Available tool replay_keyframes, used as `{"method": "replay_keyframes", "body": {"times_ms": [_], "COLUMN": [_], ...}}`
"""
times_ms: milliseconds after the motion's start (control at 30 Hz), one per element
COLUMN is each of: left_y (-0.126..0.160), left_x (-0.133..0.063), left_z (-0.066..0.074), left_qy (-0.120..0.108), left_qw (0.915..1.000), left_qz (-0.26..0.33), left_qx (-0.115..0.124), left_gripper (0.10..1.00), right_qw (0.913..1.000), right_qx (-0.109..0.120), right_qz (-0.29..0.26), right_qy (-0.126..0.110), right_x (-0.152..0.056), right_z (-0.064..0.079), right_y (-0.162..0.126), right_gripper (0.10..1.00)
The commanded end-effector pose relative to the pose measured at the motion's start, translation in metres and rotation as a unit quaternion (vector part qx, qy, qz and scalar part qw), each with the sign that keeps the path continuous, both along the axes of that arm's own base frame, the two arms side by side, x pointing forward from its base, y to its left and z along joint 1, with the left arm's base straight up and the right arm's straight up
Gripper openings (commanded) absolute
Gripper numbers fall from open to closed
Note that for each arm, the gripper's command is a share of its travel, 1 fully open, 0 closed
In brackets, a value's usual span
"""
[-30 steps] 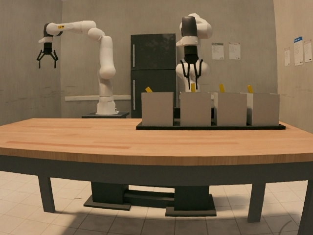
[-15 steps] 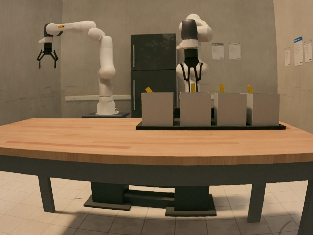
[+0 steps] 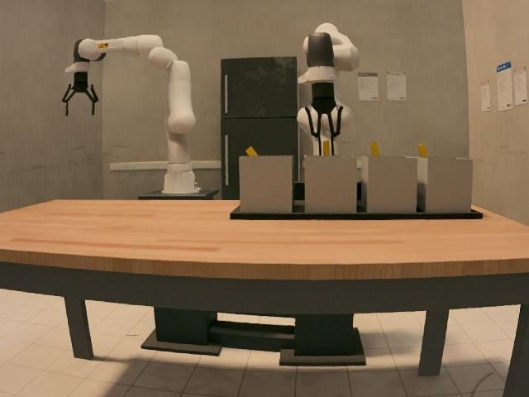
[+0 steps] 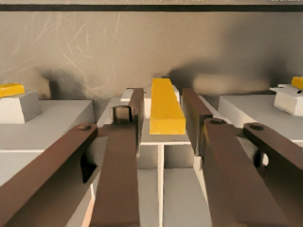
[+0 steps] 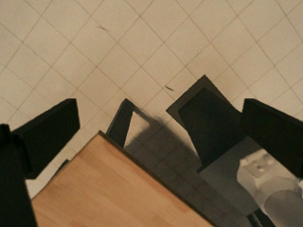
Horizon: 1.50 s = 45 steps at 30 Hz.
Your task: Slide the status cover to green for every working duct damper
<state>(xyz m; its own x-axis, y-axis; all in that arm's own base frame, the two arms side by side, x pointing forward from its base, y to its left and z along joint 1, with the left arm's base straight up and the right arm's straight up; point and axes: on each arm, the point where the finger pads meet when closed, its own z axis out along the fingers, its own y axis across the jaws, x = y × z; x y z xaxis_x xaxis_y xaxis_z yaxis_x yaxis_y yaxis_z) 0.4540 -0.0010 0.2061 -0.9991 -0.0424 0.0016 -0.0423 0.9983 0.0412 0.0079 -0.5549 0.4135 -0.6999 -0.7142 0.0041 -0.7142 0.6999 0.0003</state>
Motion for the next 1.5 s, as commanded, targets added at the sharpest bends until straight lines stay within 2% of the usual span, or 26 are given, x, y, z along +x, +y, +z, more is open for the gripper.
{"method": "replay_keyframes", "body": {"times_ms": [0, 833, 867, 1467], "left_y": [0.0016, 0.0016, 0.0016, 0.0016], "left_x": [0.0007, 0.0007, 0.0007, 0.0007], "left_z": [-0.0013, -0.0013, -0.0013, -0.0013], "left_qy": [-0.001, -0.001, -0.001, -0.001], "left_qw": [1.0, 1.0, 1.0, 1.0], "left_qz": [0.0, 0.0, 0.0, 0.0], "left_qx": [0.001, 0.001, 0.001, 0.001], "left_gripper": [0.303, 0.303, 0.196, 0.196], "right_qw": [1.0, 1.0, 1.0, 1.0], "right_qx": [0.001, 0.001, 0.001, 0.001], "right_qz": [0.002, 0.002, 0.002, 0.002], "right_qy": [-0.002, -0.002, -0.002, -0.002], "right_x": [0.0004, 0.0004, 0.0004, 0.0004], "right_z": [-0.0005, -0.0005, -0.0005, -0.0005], "right_y": [0.0005, 0.0005, 0.0005, 0.0005], "right_gripper": [1.0, 1.0, 1.0, 1.0]}}
